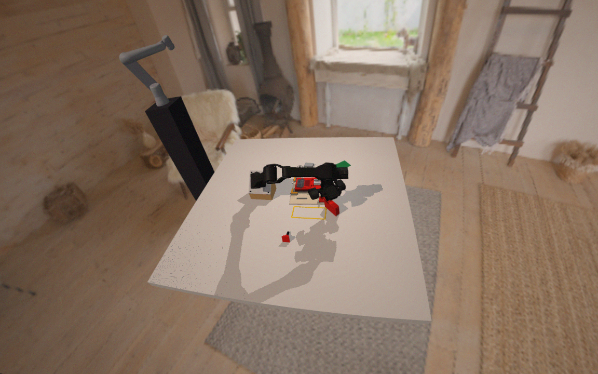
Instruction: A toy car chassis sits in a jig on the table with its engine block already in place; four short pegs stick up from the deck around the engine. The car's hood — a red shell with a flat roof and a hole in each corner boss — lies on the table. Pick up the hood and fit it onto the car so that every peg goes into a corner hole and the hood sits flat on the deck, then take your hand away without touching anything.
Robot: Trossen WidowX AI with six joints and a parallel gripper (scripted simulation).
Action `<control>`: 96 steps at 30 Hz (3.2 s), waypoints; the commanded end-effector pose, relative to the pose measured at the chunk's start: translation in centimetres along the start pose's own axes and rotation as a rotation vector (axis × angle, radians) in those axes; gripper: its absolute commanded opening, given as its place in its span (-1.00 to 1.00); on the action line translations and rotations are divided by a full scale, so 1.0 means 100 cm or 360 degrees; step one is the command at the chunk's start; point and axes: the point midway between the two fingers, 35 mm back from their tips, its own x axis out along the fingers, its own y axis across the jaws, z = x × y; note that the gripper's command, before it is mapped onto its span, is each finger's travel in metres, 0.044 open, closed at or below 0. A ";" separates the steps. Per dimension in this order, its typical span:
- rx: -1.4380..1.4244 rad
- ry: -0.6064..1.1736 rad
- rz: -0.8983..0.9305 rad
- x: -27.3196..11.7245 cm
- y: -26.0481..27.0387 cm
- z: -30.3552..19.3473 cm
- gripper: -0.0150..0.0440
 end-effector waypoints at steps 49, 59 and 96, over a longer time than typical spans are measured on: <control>-0.0451 -0.0013 0.0024 0.000 -0.032 0.025 1.00; -0.0451 -0.0013 0.0024 0.009 -0.032 0.026 1.00; -0.0451 -0.0017 0.0021 0.044 -0.033 0.026 1.00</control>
